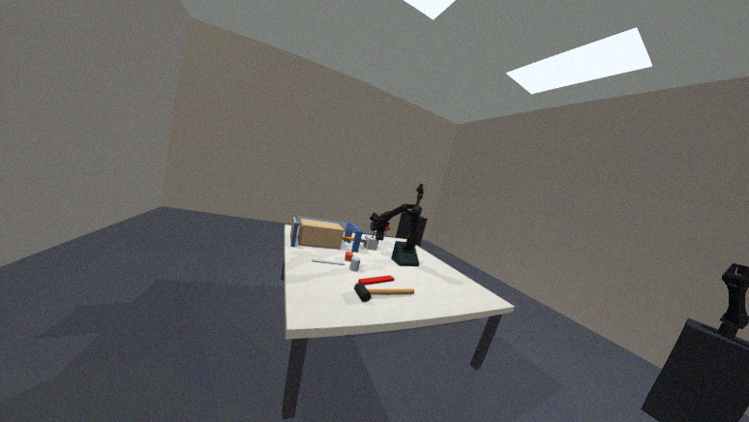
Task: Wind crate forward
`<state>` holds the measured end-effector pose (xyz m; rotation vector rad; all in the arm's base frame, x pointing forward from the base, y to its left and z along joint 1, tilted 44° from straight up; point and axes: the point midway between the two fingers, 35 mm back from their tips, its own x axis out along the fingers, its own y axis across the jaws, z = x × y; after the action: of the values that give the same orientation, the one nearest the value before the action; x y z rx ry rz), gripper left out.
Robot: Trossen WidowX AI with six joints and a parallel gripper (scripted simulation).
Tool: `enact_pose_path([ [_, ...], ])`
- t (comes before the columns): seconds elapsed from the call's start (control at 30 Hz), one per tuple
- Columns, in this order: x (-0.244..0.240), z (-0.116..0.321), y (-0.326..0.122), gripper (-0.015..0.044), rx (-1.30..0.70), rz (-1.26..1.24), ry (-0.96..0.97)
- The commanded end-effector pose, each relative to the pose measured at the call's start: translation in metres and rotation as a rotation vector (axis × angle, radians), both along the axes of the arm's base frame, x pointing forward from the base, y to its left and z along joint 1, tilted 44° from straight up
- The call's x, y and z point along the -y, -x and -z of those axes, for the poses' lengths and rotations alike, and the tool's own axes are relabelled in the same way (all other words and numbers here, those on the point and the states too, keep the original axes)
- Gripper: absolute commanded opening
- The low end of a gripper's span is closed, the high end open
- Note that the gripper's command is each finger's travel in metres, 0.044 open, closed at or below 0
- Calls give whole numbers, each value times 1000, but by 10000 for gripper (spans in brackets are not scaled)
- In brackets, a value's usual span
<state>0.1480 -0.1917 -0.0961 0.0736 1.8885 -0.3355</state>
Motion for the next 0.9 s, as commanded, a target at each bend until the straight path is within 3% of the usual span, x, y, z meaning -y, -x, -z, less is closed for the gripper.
enact_pose_path([
  [0.0, 3, -2, 0, 0, -11, -10, 58],
  [0.87, 2, -2, 0, 0, -142, -136, 447],
])
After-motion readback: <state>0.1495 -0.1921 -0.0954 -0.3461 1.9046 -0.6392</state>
